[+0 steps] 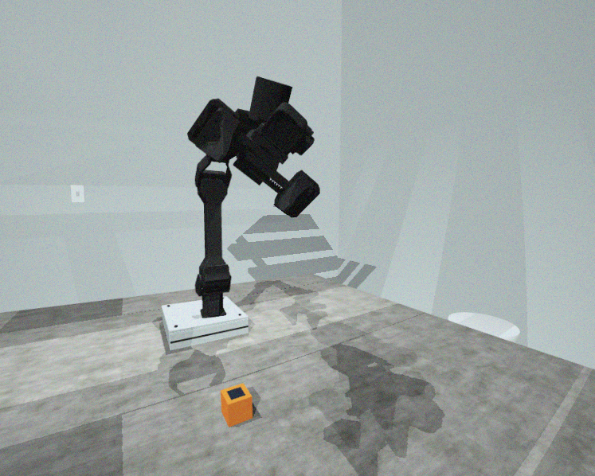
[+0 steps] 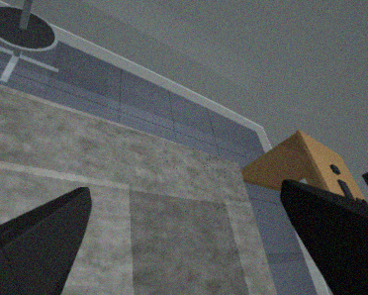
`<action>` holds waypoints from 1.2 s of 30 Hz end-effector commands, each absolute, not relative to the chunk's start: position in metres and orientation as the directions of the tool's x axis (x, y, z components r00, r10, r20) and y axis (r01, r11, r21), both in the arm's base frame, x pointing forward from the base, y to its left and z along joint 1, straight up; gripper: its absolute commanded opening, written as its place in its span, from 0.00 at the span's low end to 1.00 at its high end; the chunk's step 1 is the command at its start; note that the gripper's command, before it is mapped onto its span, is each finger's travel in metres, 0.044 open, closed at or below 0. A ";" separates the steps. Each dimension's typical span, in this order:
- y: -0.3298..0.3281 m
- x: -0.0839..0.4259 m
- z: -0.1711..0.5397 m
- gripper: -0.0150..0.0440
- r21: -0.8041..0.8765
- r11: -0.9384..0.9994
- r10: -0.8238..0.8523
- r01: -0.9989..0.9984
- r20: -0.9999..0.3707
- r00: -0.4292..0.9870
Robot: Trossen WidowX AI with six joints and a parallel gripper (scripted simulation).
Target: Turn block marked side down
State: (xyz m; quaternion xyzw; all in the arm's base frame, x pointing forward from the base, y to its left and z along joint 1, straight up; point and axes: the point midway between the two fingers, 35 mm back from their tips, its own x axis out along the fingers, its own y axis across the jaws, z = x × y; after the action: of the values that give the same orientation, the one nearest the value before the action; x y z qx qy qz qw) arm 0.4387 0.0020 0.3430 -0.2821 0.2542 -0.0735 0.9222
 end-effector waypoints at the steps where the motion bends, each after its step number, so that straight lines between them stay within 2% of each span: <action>1: -0.004 0.440 0.282 1.00 -0.480 0.870 -0.239 -0.115 -0.614 0.752; 8: -0.014 0.413 0.172 1.00 -0.246 0.946 -0.141 -0.210 -0.898 0.418; 13: -0.017 0.373 0.112 1.00 -0.050 0.987 -0.032 -0.155 -0.993 0.116; 15: -0.016 0.362 0.100 1.00 -0.003 0.992 0.002 -0.124 -0.999 0.036; 22: -0.016 0.360 0.099 1.00 0.003 0.993 0.006 -0.120 -1.000 0.026; 26: -0.013 0.361 0.066 1.00 0.003 0.993 0.006 -0.120 -1.000 0.026; 36: -0.012 0.361 0.049 1.00 0.003 0.993 0.006 -0.120 -1.000 0.026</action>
State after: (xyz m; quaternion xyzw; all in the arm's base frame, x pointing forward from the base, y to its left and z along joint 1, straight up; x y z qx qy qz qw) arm 0.3614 -0.0129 0.0552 -0.0444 0.6958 0.0440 0.7156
